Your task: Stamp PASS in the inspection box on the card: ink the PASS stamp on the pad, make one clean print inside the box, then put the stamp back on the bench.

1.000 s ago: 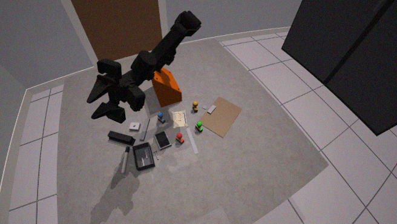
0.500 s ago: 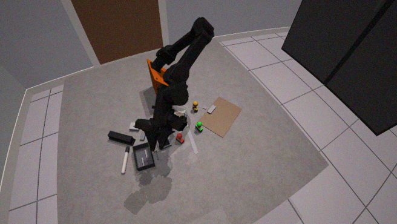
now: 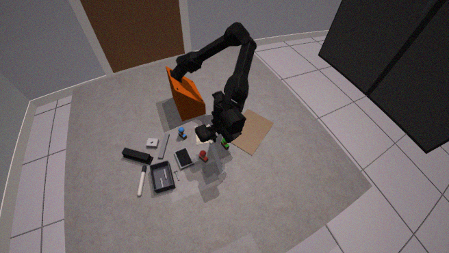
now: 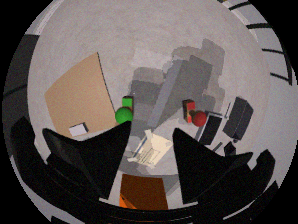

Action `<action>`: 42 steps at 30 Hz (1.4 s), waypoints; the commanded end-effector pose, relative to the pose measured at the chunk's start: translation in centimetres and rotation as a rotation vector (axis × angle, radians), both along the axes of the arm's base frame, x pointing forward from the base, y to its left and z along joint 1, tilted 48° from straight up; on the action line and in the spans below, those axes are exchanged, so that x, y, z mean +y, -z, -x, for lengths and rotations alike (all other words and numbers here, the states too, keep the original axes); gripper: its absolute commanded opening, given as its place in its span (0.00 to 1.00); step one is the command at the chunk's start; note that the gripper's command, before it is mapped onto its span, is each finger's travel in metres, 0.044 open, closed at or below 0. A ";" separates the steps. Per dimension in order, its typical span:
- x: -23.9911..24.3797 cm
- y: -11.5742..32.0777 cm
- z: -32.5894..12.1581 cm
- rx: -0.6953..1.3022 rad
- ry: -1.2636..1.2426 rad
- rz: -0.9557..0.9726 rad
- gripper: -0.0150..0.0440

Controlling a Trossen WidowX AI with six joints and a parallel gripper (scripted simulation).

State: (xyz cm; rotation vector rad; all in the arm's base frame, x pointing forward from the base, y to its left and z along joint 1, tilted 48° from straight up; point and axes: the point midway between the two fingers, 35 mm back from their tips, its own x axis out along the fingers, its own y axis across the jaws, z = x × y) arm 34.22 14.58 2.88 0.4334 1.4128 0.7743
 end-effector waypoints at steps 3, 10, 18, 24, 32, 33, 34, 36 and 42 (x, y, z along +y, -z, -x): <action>2.1 -2.1 1.5 0.119 0.004 -0.043 0.62; 2.3 -1.9 1.5 0.119 0.004 -0.043 0.62; 3.2 -1.1 1.5 0.119 0.004 -0.042 0.62; 3.9 -0.4 1.6 0.119 0.004 -0.041 0.62; 4.9 0.4 1.7 0.119 0.004 -0.042 0.62; 5.0 0.5 1.7 0.119 0.004 -0.042 0.62; 5.1 0.6 1.7 0.119 0.004 -0.042 0.62; 5.4 0.8 1.7 0.119 0.004 -0.042 0.62; 6.1 1.5 1.9 0.119 0.004 -0.043 0.62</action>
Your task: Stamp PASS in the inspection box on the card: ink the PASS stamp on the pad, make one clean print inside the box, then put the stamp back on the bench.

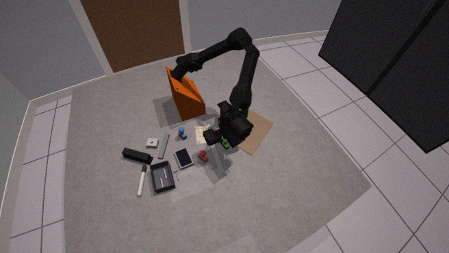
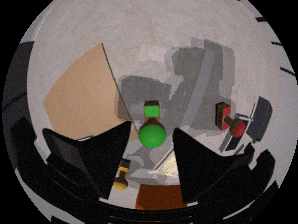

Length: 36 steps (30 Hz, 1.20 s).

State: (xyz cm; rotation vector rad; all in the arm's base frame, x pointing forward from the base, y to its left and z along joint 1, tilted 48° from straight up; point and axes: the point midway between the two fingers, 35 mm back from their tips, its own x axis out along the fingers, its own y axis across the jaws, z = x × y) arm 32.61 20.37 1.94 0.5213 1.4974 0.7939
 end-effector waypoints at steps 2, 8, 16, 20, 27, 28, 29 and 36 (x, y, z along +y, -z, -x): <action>0.6 0.7 0.3 0.010 0.001 0.005 0.62; 1.3 1.3 0.5 0.010 0.001 0.003 0.62; 1.9 1.8 0.7 0.011 0.001 0.002 0.62; 1.8 1.6 0.5 0.005 -0.002 -0.003 0.49; 1.8 1.6 0.5 0.005 -0.002 -0.003 0.41; 1.8 1.6 0.5 0.005 -0.002 -0.003 0.40; 1.8 1.6 0.5 0.005 -0.002 -0.003 0.38; 1.7 1.4 0.5 0.005 -0.002 -0.003 0.25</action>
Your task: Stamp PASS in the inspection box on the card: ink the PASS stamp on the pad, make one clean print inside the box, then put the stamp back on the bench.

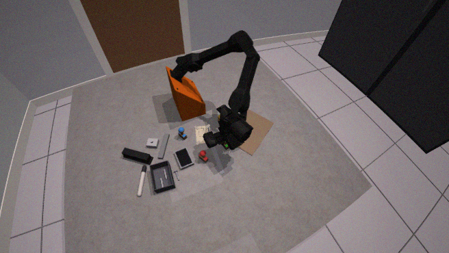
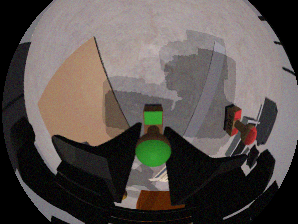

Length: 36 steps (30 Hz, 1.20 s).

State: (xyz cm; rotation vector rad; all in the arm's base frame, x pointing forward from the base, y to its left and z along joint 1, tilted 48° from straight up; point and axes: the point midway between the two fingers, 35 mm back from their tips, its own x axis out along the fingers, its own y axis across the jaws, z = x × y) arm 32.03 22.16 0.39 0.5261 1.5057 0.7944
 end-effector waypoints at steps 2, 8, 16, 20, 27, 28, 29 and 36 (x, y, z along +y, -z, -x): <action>-0.2 -0.2 -0.1 -0.004 -0.002 -0.001 0.25; -0.4 -0.4 -0.2 -0.004 -0.002 -0.001 0.25; -0.7 -0.6 -0.2 -0.004 -0.002 -0.001 0.25; -0.9 -0.7 -0.3 -0.003 -0.002 -0.001 0.25; -1.1 -0.9 -0.3 -0.003 -0.003 -0.002 0.25; -1.2 -0.9 -0.3 -0.003 -0.003 -0.002 0.25; -1.2 -1.0 -0.3 -0.003 -0.003 -0.002 0.25; -1.5 -1.2 -0.4 -0.003 -0.003 -0.002 0.25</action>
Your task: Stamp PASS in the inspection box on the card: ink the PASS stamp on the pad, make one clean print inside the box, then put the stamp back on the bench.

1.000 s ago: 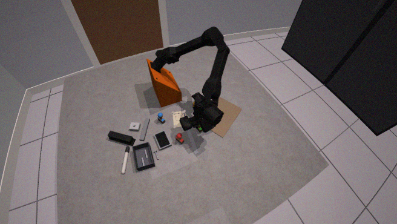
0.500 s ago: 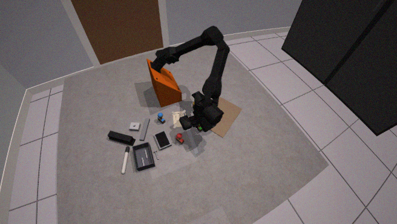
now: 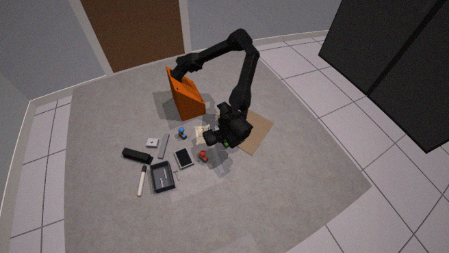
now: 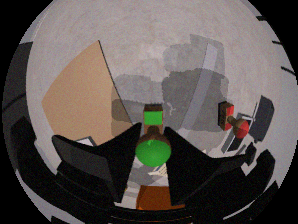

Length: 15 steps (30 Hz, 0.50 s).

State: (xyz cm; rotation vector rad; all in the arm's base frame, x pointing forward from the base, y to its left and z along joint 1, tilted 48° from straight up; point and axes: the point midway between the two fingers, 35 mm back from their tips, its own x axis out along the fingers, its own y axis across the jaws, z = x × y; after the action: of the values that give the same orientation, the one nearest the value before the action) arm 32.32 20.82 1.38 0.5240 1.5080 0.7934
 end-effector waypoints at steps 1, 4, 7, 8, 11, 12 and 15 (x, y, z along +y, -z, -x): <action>-0.2 -0.2 -0.1 -0.004 -0.002 -0.004 0.25; -0.3 -0.3 -0.1 -0.004 -0.002 -0.005 0.25; -0.4 -0.4 -0.1 -0.004 -0.002 -0.005 0.25; -0.5 -0.4 -0.2 -0.004 -0.002 -0.005 0.25; -0.6 -0.5 -0.2 -0.004 -0.002 -0.005 0.25; -0.6 -0.5 -0.2 -0.004 -0.002 -0.005 0.25; -0.7 -0.6 -0.2 -0.004 -0.002 -0.005 0.25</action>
State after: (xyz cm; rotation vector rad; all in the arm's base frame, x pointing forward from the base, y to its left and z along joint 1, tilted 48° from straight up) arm 32.42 20.25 1.84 0.5245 1.5085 0.7943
